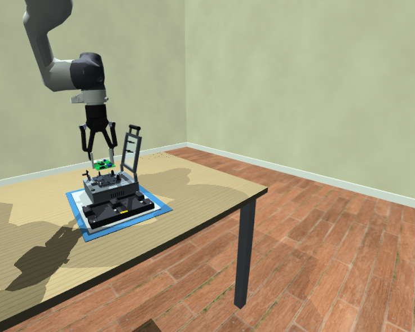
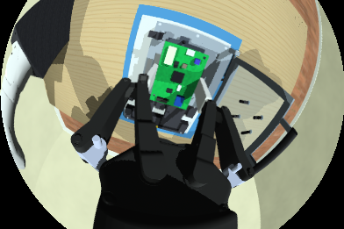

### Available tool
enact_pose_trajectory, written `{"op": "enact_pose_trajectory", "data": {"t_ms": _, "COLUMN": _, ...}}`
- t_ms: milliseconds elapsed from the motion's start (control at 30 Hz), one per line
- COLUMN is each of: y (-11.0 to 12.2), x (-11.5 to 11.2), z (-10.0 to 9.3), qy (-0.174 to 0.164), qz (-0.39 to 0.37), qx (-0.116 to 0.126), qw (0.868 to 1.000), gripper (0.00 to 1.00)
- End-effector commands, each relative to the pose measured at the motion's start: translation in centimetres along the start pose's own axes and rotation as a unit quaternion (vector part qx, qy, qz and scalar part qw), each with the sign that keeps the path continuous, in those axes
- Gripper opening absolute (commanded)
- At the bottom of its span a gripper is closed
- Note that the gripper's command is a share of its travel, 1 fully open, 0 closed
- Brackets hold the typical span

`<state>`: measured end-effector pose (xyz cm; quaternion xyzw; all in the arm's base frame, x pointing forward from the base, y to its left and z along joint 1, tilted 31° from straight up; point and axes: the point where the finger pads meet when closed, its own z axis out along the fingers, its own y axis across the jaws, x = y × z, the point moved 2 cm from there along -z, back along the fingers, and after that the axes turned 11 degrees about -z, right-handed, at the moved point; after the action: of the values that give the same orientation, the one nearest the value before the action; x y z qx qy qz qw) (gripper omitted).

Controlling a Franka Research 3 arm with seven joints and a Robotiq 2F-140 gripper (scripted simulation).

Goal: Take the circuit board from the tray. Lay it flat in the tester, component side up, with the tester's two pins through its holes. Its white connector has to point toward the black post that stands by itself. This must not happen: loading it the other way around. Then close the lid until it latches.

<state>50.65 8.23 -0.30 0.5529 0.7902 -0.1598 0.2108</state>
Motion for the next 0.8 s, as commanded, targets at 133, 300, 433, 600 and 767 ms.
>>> {"op": "enact_pose_trajectory", "data": {"t_ms": 133, "y": -0.02, "x": -0.03, "z": 0.04, "qy": -0.001, "qz": 0.004, "qx": 0.001, "qw": 1.0, "gripper": 0.46}}
{"op": "enact_pose_trajectory", "data": {"t_ms": 300, "y": -0.02, "x": -0.03, "z": 0.04, "qy": -0.001, "qz": 0.007, "qx": 0.001, "qw": 1.0, "gripper": 0.46}}
{"op": "enact_pose_trajectory", "data": {"t_ms": 433, "y": -0.02, "x": -0.03, "z": 0.04, "qy": -0.001, "qz": 0.007, "qx": 0.001, "qw": 1.0, "gripper": 0.46}}
{"op": "enact_pose_trajectory", "data": {"t_ms": 600, "y": -0.02, "x": -0.03, "z": 0.04, "qy": -0.001, "qz": 0.007, "qx": 0.001, "qw": 1.0, "gripper": 0.46}}
{"op": "enact_pose_trajectory", "data": {"t_ms": 767, "y": -0.02, "x": -0.03, "z": 0.04, "qy": -0.001, "qz": 0.007, "qx": 0.001, "qw": 1.0, "gripper": 0.46}}
